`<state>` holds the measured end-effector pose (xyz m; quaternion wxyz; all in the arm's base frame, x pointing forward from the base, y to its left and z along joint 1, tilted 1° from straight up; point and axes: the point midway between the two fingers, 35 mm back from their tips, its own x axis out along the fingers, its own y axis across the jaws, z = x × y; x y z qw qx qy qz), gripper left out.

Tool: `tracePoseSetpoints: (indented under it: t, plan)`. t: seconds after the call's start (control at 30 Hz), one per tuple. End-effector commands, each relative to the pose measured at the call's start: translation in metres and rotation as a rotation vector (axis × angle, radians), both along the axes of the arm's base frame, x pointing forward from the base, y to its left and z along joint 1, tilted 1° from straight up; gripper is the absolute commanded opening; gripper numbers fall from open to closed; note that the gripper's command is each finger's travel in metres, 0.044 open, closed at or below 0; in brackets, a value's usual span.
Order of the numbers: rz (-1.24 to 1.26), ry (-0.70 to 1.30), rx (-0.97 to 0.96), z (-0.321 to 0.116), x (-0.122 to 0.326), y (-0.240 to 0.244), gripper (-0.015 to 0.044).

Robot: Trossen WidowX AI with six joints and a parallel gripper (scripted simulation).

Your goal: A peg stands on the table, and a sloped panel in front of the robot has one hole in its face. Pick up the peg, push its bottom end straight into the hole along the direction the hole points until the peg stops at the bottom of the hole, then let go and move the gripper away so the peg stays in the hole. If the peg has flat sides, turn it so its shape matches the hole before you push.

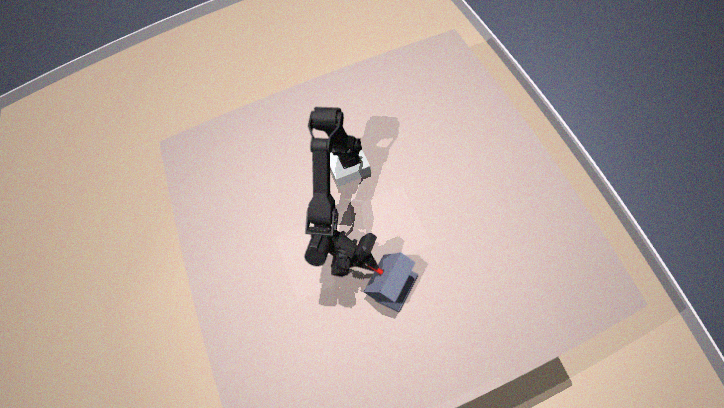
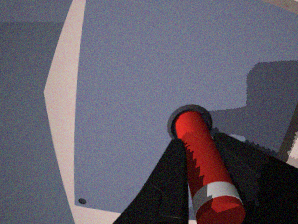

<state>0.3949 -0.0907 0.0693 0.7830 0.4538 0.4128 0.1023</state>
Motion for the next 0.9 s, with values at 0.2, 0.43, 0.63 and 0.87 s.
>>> tracePoseSetpoints:
  t: [0.2, 0.43, 0.63, 0.87]
  plan:
    - [-0.005, 0.004, 0.001, -0.003, 0.0025, 0.0019, 0.0]
    - [0.0, 0.0, 0.001, -0.0023, 0.0023, 0.0021, 0.0]
    - [0.0, 0.0, 0.001, -0.0023, 0.0023, 0.0021, 0.0053]
    - [0.0, 0.0, 0.001, -0.0023, 0.0023, 0.0021, 0.0236]
